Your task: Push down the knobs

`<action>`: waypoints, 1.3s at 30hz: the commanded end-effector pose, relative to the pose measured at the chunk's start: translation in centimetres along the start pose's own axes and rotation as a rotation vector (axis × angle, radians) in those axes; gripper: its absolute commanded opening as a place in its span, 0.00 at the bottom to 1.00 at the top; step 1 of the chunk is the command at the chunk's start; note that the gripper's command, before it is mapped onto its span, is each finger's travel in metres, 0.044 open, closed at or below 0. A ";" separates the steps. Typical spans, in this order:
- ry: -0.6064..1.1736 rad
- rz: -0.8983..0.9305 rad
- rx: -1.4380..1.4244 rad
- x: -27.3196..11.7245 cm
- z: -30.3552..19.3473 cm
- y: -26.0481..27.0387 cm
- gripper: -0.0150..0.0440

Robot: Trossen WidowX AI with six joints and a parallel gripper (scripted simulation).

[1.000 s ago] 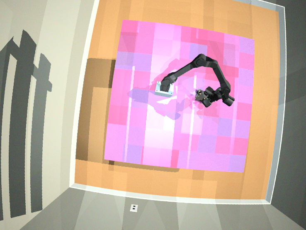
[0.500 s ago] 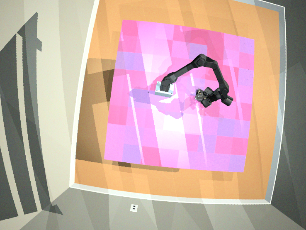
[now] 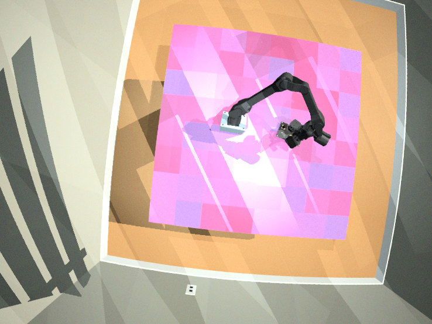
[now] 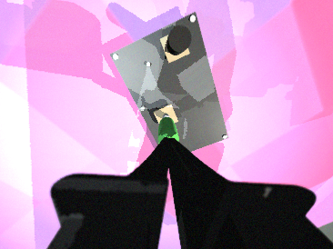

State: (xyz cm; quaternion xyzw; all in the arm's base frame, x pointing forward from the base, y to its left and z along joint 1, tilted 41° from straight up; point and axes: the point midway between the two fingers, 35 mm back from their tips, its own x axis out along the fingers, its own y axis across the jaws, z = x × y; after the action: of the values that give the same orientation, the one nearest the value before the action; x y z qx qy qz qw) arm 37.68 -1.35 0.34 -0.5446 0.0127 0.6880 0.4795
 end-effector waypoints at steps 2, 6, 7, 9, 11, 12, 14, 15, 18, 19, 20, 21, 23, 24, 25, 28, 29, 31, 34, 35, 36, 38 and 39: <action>-0.002 -0.004 0.007 0.2 0.1 0.0 0.25; -0.002 -0.004 0.007 0.3 0.1 0.0 0.25; -0.002 -0.004 0.007 0.3 0.1 0.0 0.25; -0.002 -0.004 0.007 0.4 0.1 0.0 0.25; -0.003 -0.004 0.007 0.4 0.1 0.0 0.25; -0.003 -0.004 0.007 0.4 0.1 0.0 0.25; -0.003 -0.004 0.007 0.5 0.1 0.0 0.25; -0.003 -0.004 0.007 0.5 0.1 0.0 0.25; -0.003 -0.004 0.007 0.4 0.1 0.0 0.25; -0.003 -0.004 0.007 0.4 0.1 0.0 0.25; -0.003 -0.004 0.007 0.4 0.1 0.0 0.25; -0.003 -0.004 0.007 0.4 0.1 0.0 0.25; -0.003 -0.004 0.007 0.4 0.1 0.0 0.25; -0.003 -0.004 0.007 0.4 0.1 0.0 0.25; -0.003 -0.004 0.007 0.4 0.1 0.0 0.25; -0.003 -0.004 0.007 0.4 0.1 0.0 0.25; -0.003 -0.004 0.007 0.4 0.1 0.0 0.25; -0.003 -0.004 0.007 0.4 0.1 0.0 0.25; -0.003 -0.004 0.007 0.6 0.1 0.0 0.25; -0.003 -0.004 0.007 0.7 0.1 0.0 0.25; -0.003 -0.004 0.007 0.8 0.1 0.0 0.25; -0.003 -0.004 0.007 0.9 0.1 0.0 0.25; -0.003 -0.004 0.007 0.9 0.1 0.0 0.25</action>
State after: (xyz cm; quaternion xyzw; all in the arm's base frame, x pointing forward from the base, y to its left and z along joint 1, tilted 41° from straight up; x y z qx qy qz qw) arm 37.67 -1.03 -0.10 -0.5440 0.0138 0.6877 0.4806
